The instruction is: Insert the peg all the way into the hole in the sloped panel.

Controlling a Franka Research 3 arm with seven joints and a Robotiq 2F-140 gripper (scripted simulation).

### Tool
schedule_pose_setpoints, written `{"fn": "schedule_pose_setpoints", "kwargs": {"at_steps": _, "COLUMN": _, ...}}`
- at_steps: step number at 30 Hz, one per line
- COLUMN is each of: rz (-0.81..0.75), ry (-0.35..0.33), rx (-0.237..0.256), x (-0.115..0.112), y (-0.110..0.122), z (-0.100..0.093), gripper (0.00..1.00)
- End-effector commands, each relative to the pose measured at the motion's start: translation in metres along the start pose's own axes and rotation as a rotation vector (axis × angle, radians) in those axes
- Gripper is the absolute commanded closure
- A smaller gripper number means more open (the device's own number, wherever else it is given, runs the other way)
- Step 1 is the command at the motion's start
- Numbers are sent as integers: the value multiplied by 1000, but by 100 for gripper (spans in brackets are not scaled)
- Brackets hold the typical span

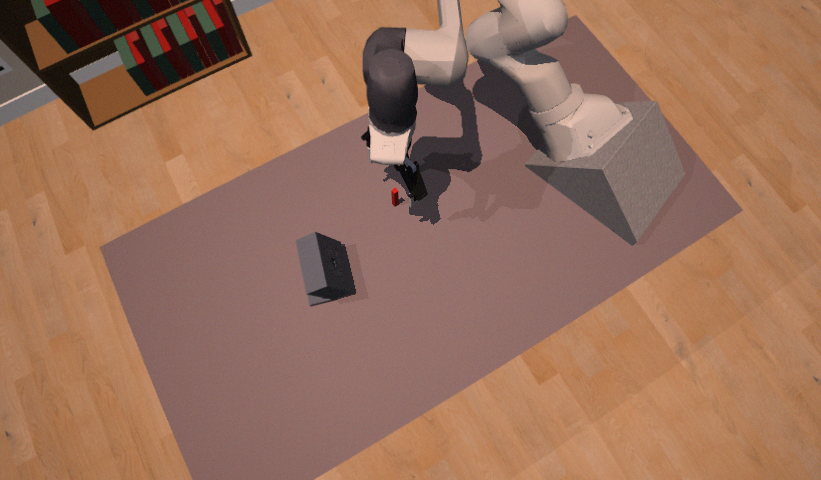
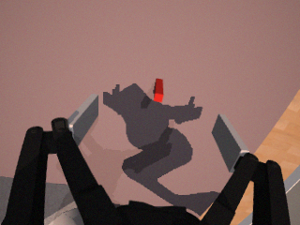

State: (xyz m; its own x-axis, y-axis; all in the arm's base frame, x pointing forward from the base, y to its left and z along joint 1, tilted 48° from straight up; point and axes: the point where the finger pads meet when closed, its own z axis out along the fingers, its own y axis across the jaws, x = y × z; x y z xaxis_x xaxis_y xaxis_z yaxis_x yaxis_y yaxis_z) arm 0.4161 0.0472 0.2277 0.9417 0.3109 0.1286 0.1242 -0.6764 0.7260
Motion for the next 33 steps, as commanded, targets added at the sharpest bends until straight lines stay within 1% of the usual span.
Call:
{"fn": "schedule_pose_setpoints", "kwargs": {"at_steps": 1, "rz": 41, "ry": -6, "rx": -4, "x": -1, "y": 1, "z": 1, "gripper": 0}}
{"fn": "schedule_pose_setpoints", "kwargs": {"at_steps": 6, "rz": 41, "ry": -6, "rx": -4, "x": -1, "y": 1, "z": 1, "gripper": 0}}
{"fn": "schedule_pose_setpoints", "kwargs": {"at_steps": 12, "rz": 44, "ry": -7, "rx": -5, "x": -2, "y": 1, "z": 13, "gripper": 0}}
{"fn": "schedule_pose_setpoints", "kwargs": {"at_steps": 18, "rz": 41, "ry": -6, "rx": -4, "x": -1, "y": 1, "z": 17, "gripper": 0}}
{"fn": "schedule_pose_setpoints", "kwargs": {"at_steps": 29, "rz": 41, "ry": -6, "rx": -4, "x": 0, "y": 1, "z": 36, "gripper": 0}}
{"fn": "schedule_pose_setpoints", "kwargs": {"at_steps": 33, "rz": 41, "ry": -6, "rx": -4, "x": 0, "y": 1, "z": 39, "gripper": 0}}
